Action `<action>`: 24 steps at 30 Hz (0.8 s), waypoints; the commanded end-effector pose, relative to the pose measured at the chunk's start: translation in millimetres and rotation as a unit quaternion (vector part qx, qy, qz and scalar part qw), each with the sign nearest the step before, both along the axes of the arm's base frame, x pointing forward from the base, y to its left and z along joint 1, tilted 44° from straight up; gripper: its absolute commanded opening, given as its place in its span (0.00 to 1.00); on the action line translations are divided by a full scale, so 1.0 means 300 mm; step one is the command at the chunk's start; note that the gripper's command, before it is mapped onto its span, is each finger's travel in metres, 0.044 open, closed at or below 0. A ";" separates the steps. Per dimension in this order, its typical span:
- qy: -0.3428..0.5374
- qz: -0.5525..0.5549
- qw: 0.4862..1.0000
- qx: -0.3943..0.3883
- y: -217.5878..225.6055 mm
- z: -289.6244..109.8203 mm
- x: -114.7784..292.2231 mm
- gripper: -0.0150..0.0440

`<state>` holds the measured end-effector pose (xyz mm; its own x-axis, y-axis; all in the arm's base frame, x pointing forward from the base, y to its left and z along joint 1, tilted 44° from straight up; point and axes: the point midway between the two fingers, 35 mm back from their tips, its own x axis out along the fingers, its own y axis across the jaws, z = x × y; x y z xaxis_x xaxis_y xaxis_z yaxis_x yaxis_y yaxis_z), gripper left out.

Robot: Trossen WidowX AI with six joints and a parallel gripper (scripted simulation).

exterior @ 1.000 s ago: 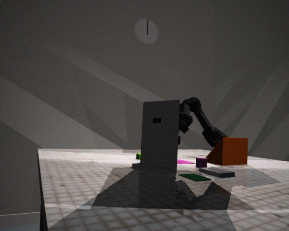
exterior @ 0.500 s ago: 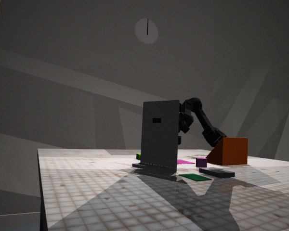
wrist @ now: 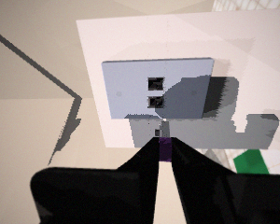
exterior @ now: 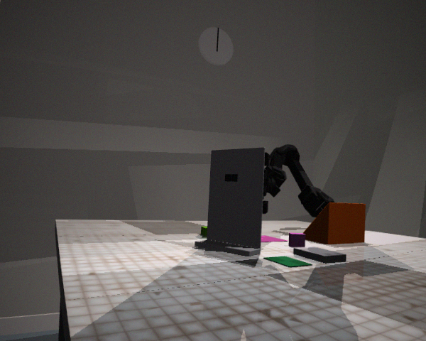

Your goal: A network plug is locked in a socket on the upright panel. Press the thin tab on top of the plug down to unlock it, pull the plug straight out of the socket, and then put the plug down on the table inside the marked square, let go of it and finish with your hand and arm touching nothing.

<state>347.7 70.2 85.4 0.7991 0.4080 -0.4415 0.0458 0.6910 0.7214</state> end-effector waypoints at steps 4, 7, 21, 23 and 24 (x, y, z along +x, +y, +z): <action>0.000 0.000 1.000 0.000 0.009 0.012 -0.004 0.25; 0.000 0.001 1.000 0.000 0.028 0.036 -0.010 0.25; -0.001 0.002 1.000 0.000 0.113 0.147 -0.058 0.25; -0.001 0.003 1.000 0.000 0.122 0.162 -0.066 0.25; -0.001 0.003 1.000 0.000 0.125 0.165 -0.069 0.25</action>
